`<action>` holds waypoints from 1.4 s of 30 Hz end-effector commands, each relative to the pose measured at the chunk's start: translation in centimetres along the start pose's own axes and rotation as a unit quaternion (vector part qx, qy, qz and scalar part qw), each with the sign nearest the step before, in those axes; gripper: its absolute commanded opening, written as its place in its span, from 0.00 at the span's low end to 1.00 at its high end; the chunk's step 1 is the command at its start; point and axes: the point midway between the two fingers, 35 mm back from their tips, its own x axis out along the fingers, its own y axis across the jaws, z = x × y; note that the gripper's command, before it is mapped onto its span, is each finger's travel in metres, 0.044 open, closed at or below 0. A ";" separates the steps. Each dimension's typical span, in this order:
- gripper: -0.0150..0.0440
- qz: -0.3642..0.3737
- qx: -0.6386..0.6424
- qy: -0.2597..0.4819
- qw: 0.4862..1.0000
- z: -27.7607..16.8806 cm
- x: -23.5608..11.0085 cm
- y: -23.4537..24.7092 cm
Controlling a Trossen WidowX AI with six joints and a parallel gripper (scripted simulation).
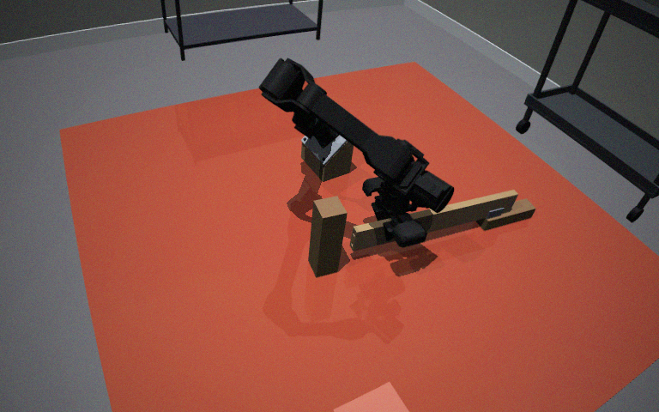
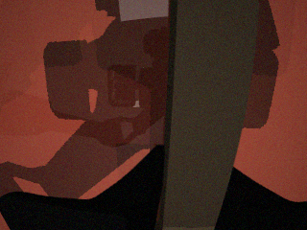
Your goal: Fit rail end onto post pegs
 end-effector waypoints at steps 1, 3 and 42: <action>0.25 -0.002 -0.001 0.000 1.000 -0.2 -0.1 0.0; 0.25 -0.002 -0.001 0.000 1.000 -0.3 -0.1 -0.1; 0.25 -0.002 -0.001 0.001 1.000 -1.5 -0.1 0.0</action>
